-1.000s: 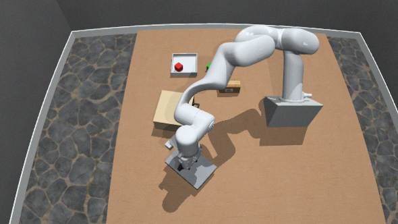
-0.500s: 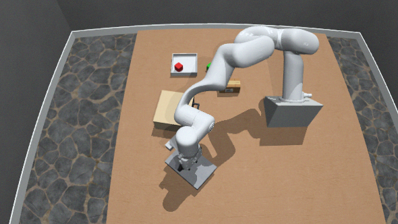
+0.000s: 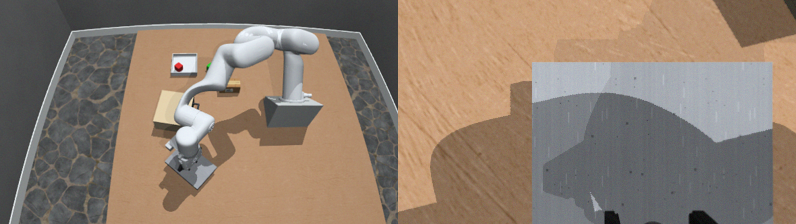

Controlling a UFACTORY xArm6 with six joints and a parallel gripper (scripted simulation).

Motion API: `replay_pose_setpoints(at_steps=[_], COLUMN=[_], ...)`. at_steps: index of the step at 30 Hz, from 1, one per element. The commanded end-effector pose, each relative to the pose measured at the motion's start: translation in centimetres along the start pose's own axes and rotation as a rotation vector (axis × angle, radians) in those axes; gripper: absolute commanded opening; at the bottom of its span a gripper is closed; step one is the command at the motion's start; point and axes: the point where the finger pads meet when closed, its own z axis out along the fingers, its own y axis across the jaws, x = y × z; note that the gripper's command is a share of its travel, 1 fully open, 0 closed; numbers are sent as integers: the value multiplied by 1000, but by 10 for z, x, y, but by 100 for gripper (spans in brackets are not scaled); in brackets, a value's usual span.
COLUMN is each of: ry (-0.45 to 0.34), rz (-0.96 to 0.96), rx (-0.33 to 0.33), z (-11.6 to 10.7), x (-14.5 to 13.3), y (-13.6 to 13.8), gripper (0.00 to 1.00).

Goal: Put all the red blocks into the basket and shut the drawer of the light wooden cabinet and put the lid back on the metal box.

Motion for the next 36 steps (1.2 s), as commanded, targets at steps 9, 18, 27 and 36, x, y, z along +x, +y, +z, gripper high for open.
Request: replay_pose_setpoints(at_steps=[9,18,27,36], ry=[1,1,1,1], rz=[1,1,1,1], rx=[4,4,4,4], z=[-2,-2,-2,-2], x=[1,1,1,1], y=[-1,-1,-1,-1], gripper=[0,0,0,0])
